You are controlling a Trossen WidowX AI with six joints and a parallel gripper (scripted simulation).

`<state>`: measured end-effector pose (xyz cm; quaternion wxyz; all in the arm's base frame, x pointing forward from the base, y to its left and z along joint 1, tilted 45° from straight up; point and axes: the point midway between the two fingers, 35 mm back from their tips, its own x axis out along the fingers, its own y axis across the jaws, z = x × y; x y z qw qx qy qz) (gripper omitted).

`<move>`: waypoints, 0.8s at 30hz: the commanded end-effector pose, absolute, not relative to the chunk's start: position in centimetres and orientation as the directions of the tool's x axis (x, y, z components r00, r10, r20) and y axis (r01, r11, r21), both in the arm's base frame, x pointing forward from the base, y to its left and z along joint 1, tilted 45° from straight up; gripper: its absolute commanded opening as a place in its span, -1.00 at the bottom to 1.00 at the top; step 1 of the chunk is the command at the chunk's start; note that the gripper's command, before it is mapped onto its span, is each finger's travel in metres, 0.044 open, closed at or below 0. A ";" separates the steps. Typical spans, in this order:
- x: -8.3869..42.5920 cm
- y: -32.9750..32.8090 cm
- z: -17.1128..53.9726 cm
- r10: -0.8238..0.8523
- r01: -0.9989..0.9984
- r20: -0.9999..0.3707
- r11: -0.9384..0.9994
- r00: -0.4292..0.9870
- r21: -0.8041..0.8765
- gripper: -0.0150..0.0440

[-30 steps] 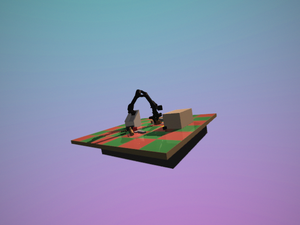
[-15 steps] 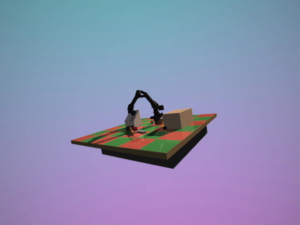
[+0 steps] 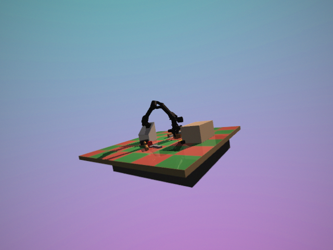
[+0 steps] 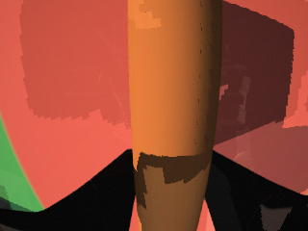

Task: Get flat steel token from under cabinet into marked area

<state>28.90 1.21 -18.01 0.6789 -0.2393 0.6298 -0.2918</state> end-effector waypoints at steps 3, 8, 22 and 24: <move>30.3 1.2 -17.9 -0.698 0.106 -0.715 0.715 0.047 -0.691 -0.49; 30.9 1.2 -17.8 -0.698 0.106 -0.715 0.715 0.048 -0.691 -0.49; 32.6 1.1 -17.7 -0.698 0.107 -0.714 0.715 0.048 -0.691 -0.49; 32.8 1.1 -17.7 -0.698 0.107 -0.714 0.715 0.048 -0.691 -0.49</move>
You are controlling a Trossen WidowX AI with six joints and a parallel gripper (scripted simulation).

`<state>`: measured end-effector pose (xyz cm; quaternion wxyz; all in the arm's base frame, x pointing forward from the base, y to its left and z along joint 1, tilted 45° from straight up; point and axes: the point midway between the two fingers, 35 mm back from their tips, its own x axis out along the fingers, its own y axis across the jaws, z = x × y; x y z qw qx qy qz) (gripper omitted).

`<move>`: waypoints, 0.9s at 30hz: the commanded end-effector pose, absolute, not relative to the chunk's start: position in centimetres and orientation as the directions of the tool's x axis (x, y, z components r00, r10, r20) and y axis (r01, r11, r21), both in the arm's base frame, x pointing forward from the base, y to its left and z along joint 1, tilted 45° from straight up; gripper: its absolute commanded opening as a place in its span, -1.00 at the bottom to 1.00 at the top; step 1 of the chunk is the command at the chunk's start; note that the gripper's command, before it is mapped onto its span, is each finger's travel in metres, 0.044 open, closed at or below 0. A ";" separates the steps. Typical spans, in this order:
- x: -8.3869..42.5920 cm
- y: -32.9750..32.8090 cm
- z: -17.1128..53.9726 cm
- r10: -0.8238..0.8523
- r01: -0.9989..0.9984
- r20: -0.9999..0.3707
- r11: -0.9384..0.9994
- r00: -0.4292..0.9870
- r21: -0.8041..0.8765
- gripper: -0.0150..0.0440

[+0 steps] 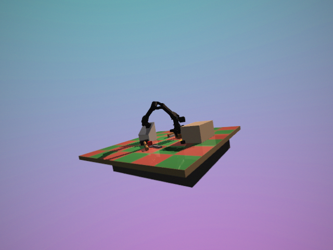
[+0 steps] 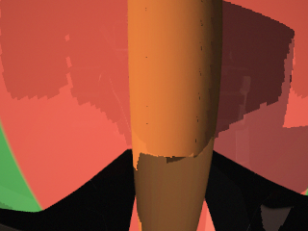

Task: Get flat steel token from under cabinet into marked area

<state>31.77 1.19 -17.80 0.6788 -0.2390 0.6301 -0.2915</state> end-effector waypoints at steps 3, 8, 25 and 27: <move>33.2 1.1 -17.6 -0.698 0.107 -0.714 0.715 0.049 -0.691 -0.49; 33.7 1.1 -17.6 -0.698 0.108 -0.714 0.715 0.049 -0.691 -0.49; 35.5 1.1 -17.4 -0.698 0.108 -0.714 0.715 0.050 -0.691 -0.49; 35.8 1.1 -17.4 -0.698 0.108 -0.714 0.715 0.050 -0.691 -0.49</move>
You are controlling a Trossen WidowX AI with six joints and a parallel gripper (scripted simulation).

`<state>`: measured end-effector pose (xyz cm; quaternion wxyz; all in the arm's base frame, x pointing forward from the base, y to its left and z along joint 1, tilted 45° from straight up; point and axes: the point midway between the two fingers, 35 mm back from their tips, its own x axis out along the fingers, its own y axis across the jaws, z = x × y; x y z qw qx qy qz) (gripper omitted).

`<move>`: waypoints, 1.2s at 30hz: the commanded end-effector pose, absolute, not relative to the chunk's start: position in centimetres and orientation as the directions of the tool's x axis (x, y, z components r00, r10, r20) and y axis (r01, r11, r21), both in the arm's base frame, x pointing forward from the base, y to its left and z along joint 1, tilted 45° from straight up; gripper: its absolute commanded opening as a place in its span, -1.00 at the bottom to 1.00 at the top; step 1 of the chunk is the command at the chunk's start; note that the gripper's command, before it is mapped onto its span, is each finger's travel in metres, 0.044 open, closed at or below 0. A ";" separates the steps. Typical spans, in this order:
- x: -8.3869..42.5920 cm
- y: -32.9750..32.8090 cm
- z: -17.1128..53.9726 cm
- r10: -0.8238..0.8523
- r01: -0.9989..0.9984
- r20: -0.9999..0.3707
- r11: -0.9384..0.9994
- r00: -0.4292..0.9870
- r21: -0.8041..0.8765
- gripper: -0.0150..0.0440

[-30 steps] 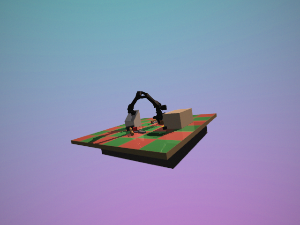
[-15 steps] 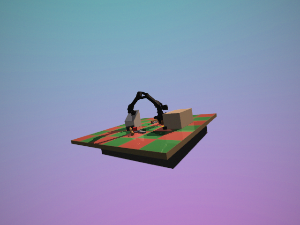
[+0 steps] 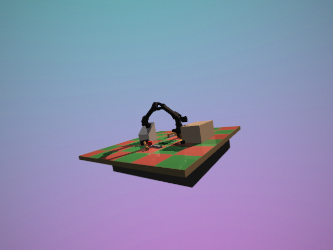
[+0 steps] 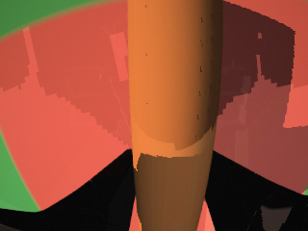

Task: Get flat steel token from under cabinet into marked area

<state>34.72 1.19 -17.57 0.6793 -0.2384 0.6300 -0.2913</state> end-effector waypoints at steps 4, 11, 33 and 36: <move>36.2 1.1 -17.4 -0.698 0.109 -0.714 0.714 0.050 -0.691 -0.49; 36.9 1.1 -17.3 -0.698 0.109 -0.714 0.714 0.050 -0.691 -0.49; 39.0 1.0 -17.0 -0.699 0.110 -0.714 0.714 0.051 -0.691 -0.49; 39.3 1.0 -17.0 -0.699 0.110 -0.714 0.714 0.051 -0.691 -0.49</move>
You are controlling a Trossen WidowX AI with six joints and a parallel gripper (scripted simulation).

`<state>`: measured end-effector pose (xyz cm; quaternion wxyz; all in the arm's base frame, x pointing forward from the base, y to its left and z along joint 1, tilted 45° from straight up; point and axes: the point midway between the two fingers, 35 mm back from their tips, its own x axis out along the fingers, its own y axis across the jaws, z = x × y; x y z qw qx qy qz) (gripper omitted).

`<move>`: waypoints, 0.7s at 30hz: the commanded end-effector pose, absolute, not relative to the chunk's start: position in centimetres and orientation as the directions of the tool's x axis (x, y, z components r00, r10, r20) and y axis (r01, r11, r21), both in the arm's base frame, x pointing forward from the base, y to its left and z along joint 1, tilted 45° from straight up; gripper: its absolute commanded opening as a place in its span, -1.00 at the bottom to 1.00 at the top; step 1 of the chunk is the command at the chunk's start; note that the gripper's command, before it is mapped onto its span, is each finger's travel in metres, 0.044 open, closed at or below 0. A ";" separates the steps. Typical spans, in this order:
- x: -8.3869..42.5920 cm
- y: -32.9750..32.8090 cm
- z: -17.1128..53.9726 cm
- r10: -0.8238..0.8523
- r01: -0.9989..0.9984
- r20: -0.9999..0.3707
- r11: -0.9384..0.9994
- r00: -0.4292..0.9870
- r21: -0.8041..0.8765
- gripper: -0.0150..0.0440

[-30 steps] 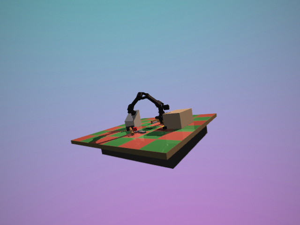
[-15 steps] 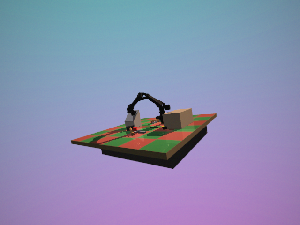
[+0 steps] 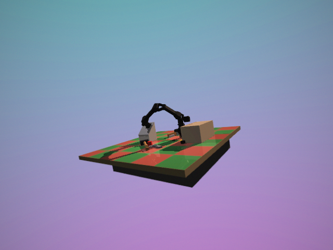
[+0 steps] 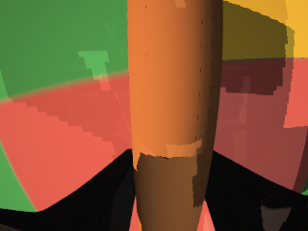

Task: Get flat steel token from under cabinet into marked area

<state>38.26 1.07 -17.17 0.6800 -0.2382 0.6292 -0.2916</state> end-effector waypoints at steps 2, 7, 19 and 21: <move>39.5 0.9 -16.9 -0.699 0.110 -0.714 0.714 0.051 -0.691 -0.49; 40.0 0.9 -16.9 -0.699 0.110 -0.714 0.714 0.051 -0.691 -0.49; 40.7 0.8 -16.7 -0.699 0.110 -0.714 0.714 0.052 -0.691 -0.49; 40.7 0.8 -16.8 -0.699 0.110 -0.714 0.714 0.052 -0.691 -0.49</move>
